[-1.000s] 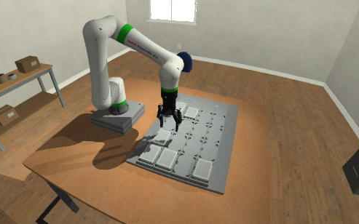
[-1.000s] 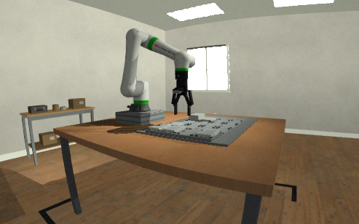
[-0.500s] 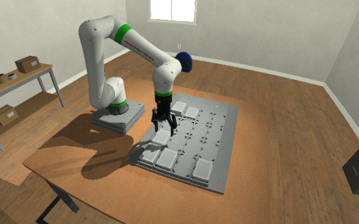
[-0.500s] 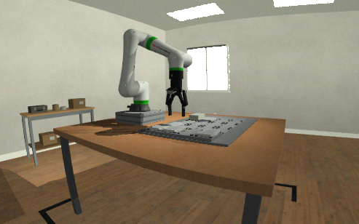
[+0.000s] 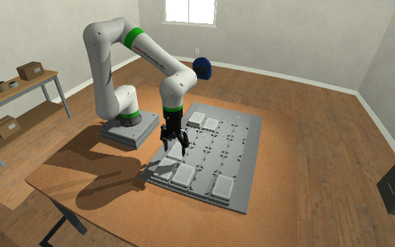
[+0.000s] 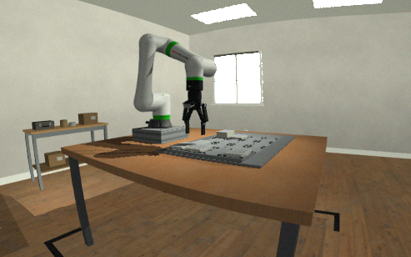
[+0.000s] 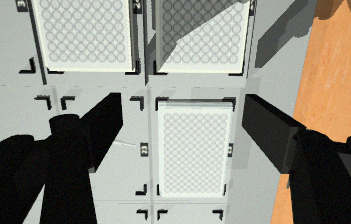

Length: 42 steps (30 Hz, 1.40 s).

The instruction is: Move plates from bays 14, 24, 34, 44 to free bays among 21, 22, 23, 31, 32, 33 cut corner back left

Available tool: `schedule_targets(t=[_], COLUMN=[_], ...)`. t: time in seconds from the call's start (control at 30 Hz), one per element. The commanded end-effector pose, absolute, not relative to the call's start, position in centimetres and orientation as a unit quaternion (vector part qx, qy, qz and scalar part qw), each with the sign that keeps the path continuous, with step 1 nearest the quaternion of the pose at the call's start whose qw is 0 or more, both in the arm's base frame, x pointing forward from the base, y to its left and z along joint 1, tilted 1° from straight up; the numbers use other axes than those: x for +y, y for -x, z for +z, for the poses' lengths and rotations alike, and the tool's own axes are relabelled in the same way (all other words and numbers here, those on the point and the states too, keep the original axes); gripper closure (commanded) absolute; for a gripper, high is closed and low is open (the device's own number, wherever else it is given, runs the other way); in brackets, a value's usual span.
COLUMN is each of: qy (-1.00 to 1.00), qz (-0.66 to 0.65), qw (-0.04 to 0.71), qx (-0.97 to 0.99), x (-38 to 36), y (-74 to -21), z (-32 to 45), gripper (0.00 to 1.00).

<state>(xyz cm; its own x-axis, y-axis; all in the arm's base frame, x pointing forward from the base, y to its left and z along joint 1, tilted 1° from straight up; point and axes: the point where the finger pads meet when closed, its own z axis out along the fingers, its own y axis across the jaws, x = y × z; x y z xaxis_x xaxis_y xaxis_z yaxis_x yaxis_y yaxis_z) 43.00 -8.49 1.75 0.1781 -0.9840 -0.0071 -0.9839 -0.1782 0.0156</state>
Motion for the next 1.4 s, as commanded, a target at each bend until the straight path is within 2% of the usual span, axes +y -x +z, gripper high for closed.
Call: schedule_targets(t=[0.0, 0.7, 1.37], qy=[-0.768, -0.768, -0.768], qz=[-0.007, -0.007, -0.007], qw=[0.003, 0.003, 0.003], qx=[-0.641, -0.641, -0.641], x=[-9.7, -17.3, -17.3], y=[-43.1, -42.8, -42.8], z=[1.8, 1.8, 0.6], gripper=[0.30, 0.30, 0.30])
